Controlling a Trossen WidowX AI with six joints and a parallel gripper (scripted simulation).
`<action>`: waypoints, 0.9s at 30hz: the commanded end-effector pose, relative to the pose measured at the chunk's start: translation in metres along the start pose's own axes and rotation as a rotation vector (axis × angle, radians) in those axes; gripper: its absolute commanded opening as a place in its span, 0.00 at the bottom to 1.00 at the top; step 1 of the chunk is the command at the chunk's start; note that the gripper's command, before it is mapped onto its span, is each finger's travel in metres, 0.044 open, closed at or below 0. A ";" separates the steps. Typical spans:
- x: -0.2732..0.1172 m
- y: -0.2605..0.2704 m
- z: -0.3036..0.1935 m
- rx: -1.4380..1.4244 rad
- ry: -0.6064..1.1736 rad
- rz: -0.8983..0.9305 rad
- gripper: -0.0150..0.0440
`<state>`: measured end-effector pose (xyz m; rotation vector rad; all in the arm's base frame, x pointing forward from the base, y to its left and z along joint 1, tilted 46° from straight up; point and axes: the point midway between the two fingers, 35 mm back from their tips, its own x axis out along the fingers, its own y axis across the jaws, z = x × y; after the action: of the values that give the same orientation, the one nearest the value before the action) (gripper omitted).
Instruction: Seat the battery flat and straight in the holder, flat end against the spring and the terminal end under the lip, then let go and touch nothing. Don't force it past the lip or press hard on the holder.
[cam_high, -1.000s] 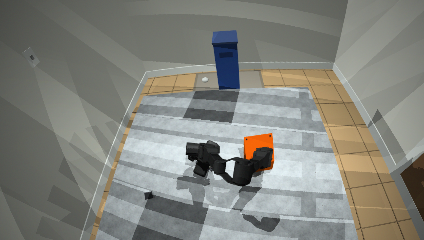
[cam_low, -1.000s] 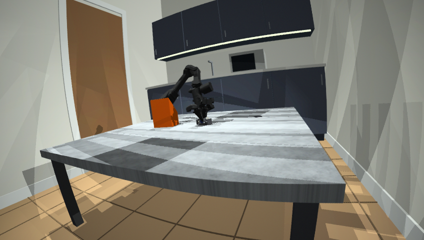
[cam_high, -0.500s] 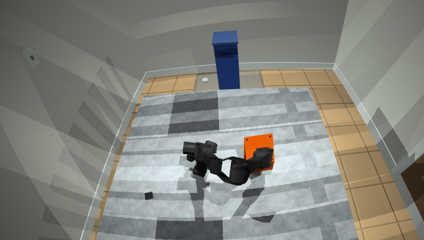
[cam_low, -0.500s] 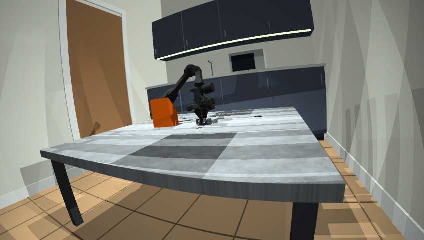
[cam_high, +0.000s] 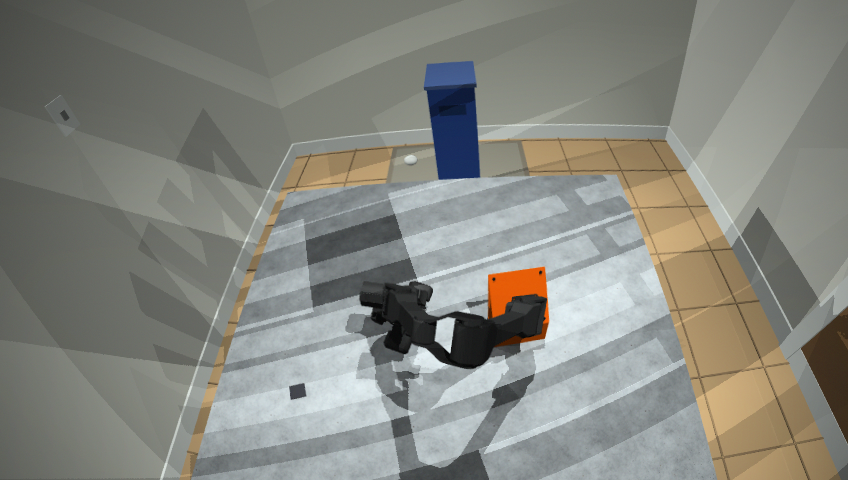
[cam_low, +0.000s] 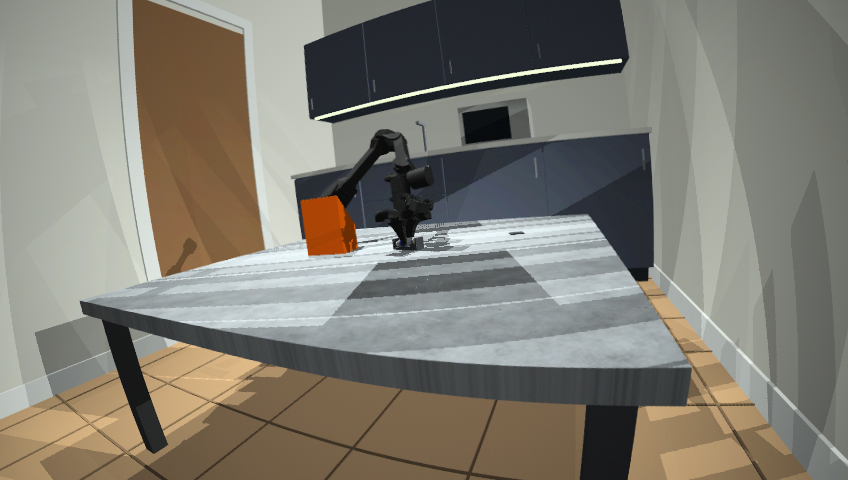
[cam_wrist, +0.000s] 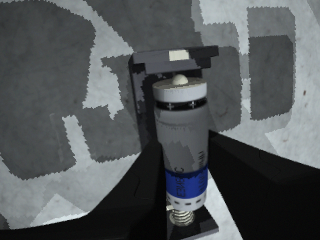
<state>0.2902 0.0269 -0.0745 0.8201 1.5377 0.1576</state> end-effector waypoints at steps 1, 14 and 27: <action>0.003 -0.001 -0.006 0.009 0.047 0.001 0.39; 0.003 0.002 -0.005 0.002 0.114 -0.002 0.39; 0.002 0.004 -0.002 -0.003 0.167 -0.009 0.39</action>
<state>0.2914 0.0295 -0.0736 0.8099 1.6726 0.2139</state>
